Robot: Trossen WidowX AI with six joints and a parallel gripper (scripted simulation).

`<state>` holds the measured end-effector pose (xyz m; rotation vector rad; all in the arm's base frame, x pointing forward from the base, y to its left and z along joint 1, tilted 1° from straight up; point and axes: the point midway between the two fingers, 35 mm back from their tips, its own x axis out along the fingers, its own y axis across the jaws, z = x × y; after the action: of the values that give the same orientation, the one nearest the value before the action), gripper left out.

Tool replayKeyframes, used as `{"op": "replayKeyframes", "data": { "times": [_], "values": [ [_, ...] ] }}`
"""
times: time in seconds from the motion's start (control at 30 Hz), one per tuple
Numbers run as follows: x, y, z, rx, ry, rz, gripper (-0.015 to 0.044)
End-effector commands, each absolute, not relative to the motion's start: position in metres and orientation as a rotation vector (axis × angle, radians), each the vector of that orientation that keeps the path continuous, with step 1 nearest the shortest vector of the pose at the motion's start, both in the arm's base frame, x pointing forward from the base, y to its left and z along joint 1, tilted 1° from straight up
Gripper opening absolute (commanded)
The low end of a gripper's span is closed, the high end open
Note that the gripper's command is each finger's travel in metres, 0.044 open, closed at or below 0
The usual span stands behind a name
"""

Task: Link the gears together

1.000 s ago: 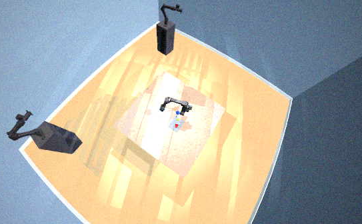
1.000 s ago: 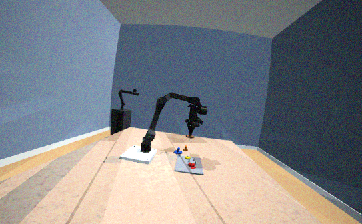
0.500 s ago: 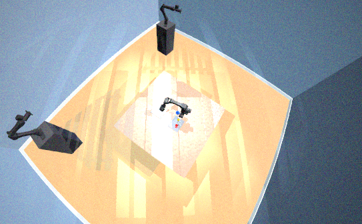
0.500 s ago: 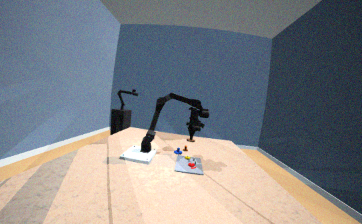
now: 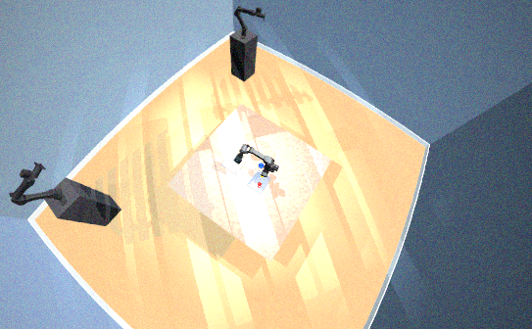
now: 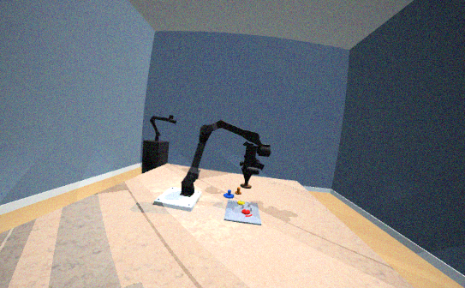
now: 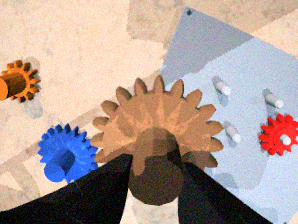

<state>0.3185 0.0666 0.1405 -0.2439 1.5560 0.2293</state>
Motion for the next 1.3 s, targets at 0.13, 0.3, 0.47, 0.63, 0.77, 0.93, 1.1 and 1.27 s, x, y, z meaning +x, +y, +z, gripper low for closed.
{"op": "replayKeyframes", "data": {
  "times": [0.13, 0.3, 0.47, 0.63, 0.77, 0.93, 1.1, 1.27],
  "values": [
    [0.321, 0.047, 0.131, -0.253, 1.548, 0.231, 0.0],
    [0.322, 0.035, 0.124, -0.257, 1.547, 0.233, 0.0],
    [0.322, 0.023, 0.117, -0.261, 1.546, 0.236, 0.0],
    [0.322, 0.011, 0.111, -0.265, 1.546, 0.238, 0.0],
    [0.321, 0.002, 0.105, -0.268, 1.545, 0.24, 0.0],
    [0.32, -0.008, 0.1, -0.271, 1.544, 0.242, 0.0],
    [0.32, -0.009, 0.101, -0.271, 1.544, 0.242, 0.0],
    [0.32, -0.009, 0.101, -0.271, 1.544, 0.242, 0.0]
  ]
}}
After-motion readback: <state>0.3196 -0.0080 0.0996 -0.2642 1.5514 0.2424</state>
